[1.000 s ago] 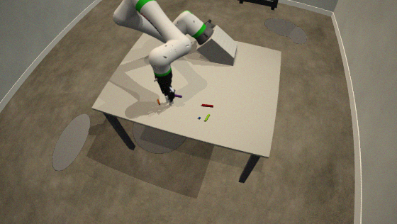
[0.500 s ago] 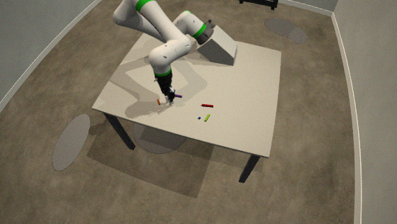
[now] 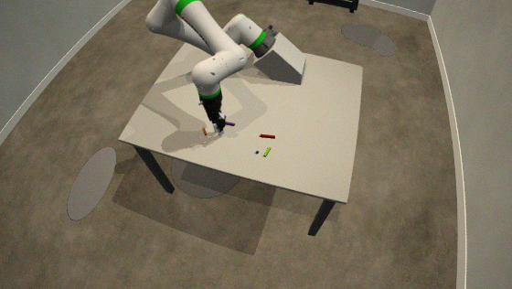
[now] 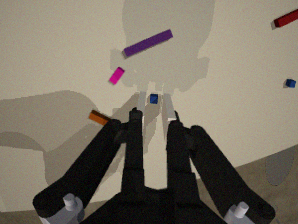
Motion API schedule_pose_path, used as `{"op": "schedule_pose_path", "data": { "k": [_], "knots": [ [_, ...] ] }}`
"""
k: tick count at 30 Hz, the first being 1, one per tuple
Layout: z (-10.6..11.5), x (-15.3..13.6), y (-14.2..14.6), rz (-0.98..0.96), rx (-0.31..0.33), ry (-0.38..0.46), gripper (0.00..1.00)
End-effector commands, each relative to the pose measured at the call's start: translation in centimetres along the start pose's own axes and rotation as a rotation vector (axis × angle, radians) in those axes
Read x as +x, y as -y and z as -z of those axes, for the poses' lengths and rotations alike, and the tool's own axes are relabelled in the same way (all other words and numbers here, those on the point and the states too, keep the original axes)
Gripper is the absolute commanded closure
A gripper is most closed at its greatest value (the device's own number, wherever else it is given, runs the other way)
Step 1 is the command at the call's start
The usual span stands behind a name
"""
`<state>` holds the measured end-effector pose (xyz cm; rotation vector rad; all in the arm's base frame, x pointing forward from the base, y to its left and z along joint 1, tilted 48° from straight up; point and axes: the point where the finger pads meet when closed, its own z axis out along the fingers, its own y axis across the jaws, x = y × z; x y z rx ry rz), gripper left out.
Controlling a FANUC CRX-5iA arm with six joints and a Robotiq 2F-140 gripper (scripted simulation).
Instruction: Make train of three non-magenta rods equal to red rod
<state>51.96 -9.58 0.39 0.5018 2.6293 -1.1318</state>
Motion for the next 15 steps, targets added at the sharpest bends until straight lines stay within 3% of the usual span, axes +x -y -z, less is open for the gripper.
{"op": "schedule_pose_path", "data": {
  "k": [1, 15],
  "knots": [
    [0.02, -0.01, -0.02, 0.000, 0.000, 0.000, 0.85],
    [-0.52, -0.01, -0.02, 0.000, 0.000, 0.000, 0.85]
  ]
}}
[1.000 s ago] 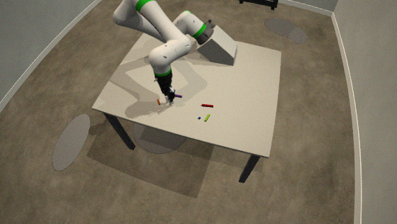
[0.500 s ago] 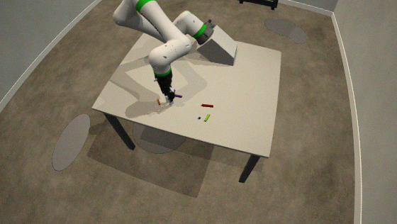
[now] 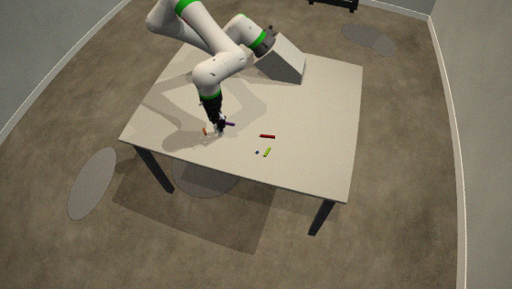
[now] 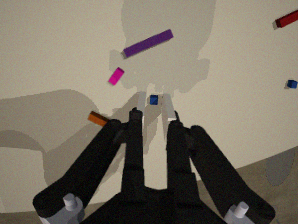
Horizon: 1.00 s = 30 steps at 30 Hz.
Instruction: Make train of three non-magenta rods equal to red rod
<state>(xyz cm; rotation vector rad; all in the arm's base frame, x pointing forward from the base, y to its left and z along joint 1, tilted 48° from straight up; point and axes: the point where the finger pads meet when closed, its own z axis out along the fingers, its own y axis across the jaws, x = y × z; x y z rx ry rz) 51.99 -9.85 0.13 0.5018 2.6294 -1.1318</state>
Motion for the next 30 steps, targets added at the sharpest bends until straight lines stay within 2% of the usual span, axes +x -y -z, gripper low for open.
{"op": "schedule_pose_path", "data": {
  "k": [1, 13, 30],
  "knots": [
    [-0.2, 0.0, 0.0, 0.000, 0.000, 0.000, 0.85],
    [-1.2, 0.0, 0.0, 0.000, 0.000, 0.000, 0.85],
    [-1.3, 0.0, 0.0, 0.000, 0.000, 0.000, 0.85]
  ]
}}
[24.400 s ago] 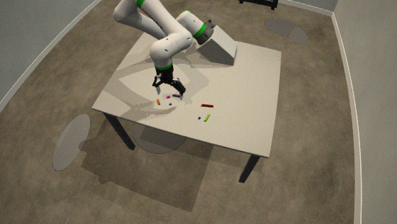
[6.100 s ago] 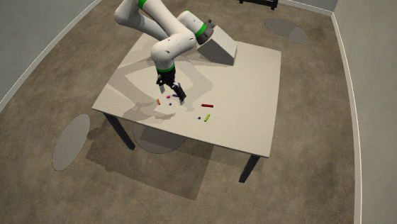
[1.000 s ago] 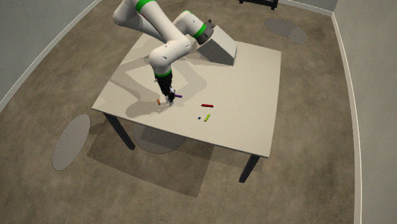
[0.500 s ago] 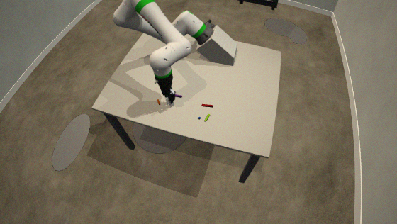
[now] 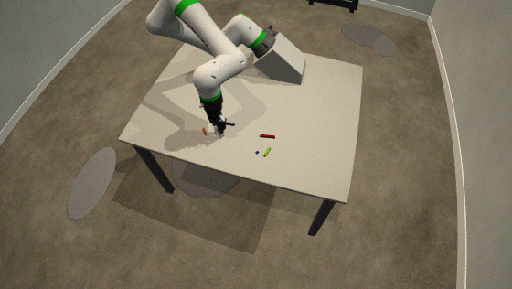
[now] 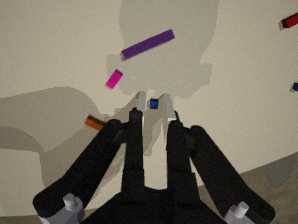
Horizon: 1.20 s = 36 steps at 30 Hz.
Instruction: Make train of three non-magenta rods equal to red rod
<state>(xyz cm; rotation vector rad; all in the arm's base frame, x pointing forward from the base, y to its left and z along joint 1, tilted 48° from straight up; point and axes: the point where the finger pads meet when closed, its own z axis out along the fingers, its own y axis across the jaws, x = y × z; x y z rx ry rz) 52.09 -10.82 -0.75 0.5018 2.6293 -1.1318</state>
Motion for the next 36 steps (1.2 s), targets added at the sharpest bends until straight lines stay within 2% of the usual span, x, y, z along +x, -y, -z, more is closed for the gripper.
{"op": "schedule_pose_path", "data": {
  "k": [1, 24, 25, 36],
  "knots": [
    [0.02, -0.01, -0.02, 0.000, 0.000, 0.000, 0.85],
    [0.02, -0.01, -0.02, 0.000, 0.000, 0.000, 0.85],
    [0.02, -0.01, -0.02, 0.000, 0.000, 0.000, 0.97],
    [0.02, -0.01, -0.02, 0.000, 0.000, 0.000, 0.97]
  ]
}}
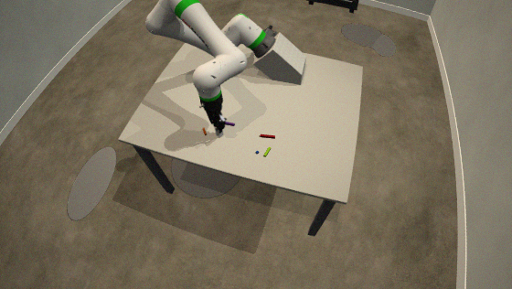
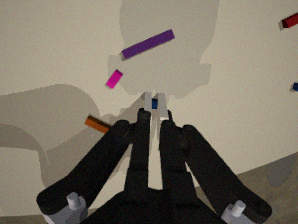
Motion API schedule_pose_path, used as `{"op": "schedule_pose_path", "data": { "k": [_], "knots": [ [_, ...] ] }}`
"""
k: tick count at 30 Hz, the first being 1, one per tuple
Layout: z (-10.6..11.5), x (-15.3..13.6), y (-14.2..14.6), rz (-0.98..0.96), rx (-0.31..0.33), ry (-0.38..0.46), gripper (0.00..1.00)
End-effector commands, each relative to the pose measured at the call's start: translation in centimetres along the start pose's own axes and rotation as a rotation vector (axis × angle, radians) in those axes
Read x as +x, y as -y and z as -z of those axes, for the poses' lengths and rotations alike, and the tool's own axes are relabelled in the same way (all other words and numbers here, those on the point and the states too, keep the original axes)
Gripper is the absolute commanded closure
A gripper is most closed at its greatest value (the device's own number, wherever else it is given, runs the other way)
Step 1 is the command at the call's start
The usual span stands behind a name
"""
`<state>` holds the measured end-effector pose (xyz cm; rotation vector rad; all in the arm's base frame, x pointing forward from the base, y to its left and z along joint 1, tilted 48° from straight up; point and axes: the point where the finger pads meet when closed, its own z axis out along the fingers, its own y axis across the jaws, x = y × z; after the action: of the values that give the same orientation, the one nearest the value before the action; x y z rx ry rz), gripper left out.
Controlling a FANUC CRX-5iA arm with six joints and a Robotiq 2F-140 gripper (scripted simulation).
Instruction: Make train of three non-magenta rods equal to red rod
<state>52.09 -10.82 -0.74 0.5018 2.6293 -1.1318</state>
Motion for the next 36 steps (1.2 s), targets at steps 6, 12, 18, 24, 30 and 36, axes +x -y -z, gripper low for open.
{"op": "schedule_pose_path", "data": {
  "k": [6, 12, 18, 24, 30, 36],
  "knots": [
    [0.0, 0.0, 0.0, 0.000, 0.000, 0.000, 0.97],
    [0.0, 0.0, 0.0, 0.000, 0.000, 0.000, 0.97],
    [0.0, 0.0, 0.0, 0.000, 0.000, 0.000, 0.97],
    [0.1, 0.0, 0.0, 0.000, 0.000, 0.000, 0.97],
    [2.0, 0.0, 0.0, 0.000, 0.000, 0.000, 0.97],
    [4.8, 0.0, 0.0, 0.000, 0.000, 0.000, 0.97]
  ]
}}
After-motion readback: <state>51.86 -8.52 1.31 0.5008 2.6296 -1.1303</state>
